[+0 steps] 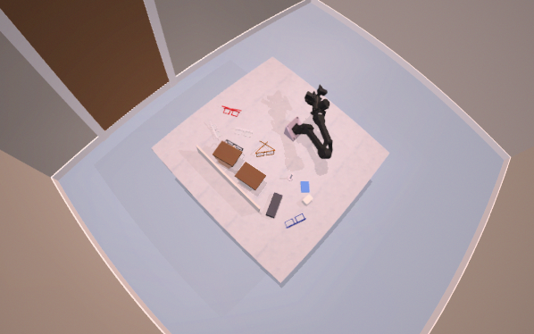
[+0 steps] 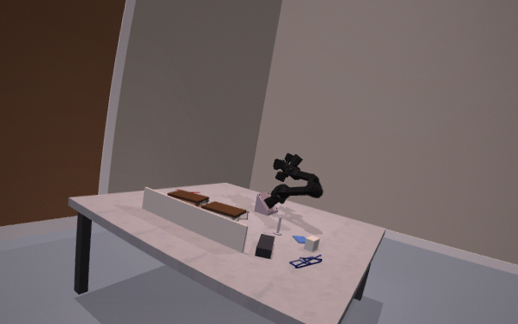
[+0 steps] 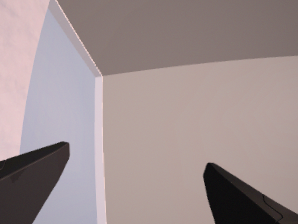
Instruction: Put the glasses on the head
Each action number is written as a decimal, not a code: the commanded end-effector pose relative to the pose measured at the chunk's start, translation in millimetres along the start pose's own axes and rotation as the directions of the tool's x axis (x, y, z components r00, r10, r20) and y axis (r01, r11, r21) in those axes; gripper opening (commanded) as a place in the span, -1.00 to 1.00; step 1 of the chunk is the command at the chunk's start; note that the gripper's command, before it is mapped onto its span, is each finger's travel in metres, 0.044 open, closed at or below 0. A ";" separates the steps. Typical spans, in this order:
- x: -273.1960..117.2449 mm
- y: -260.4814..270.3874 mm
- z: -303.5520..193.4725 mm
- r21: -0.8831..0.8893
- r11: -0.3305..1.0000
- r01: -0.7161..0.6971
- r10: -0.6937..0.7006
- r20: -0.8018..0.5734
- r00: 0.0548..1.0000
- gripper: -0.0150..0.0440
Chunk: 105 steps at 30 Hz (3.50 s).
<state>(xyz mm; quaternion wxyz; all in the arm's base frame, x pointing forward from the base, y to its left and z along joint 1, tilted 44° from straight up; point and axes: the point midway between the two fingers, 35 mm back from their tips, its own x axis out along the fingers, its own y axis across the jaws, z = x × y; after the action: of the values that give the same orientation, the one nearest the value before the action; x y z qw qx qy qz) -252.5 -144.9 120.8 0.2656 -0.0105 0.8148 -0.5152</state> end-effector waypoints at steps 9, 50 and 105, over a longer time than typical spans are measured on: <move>0.1 -0.2 2.8 0.002 1.000 -0.003 0.003 0.011 1.000 0.91; -403.2 227.9 204.4 -0.324 -0.094 -0.941 0.962 -0.274 -0.001 0.19; -412.3 274.7 190.5 -0.321 -0.095 -0.942 0.961 -0.278 -0.002 -0.08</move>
<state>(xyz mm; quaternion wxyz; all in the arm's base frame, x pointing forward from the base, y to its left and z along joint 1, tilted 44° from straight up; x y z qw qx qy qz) 255.8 -60.6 4.9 0.5613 0.4974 0.6612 0.0185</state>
